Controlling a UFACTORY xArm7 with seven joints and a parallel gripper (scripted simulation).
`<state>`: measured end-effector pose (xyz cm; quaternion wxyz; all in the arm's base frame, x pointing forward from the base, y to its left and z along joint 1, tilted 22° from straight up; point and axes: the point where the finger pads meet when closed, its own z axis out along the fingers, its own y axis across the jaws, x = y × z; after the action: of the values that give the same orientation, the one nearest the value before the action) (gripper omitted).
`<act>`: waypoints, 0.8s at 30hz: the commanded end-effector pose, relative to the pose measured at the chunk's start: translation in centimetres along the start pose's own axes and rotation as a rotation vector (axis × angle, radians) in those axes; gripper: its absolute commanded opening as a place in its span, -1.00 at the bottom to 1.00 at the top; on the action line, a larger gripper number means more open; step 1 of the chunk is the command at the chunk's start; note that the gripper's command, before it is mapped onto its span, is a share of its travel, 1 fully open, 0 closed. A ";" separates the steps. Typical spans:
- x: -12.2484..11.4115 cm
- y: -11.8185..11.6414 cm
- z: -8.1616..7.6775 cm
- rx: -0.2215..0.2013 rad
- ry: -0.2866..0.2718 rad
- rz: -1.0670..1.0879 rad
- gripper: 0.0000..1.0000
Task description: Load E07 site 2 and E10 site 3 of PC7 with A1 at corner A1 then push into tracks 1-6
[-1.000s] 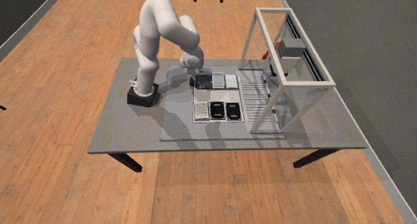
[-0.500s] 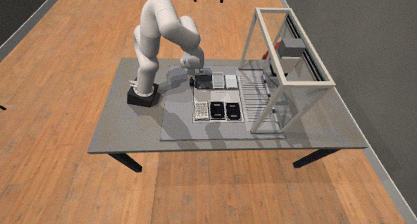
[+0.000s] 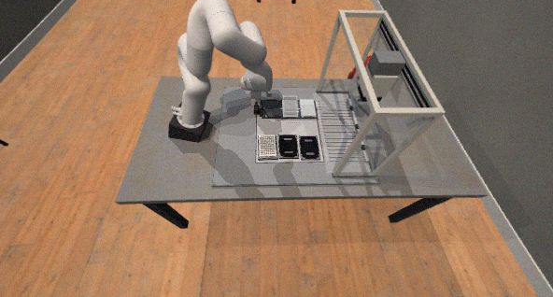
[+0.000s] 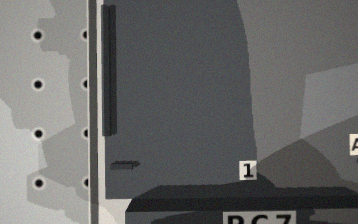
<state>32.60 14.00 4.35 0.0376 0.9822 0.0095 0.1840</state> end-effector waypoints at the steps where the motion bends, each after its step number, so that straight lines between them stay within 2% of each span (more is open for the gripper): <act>1: 0.5 -0.1 -0.1 0.002 0.003 0.000 0.63; 24: 2.6 -0.1 -0.1 0.002 0.003 0.000 0.63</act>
<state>34.61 14.09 5.14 0.0374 0.9821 0.0095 0.1844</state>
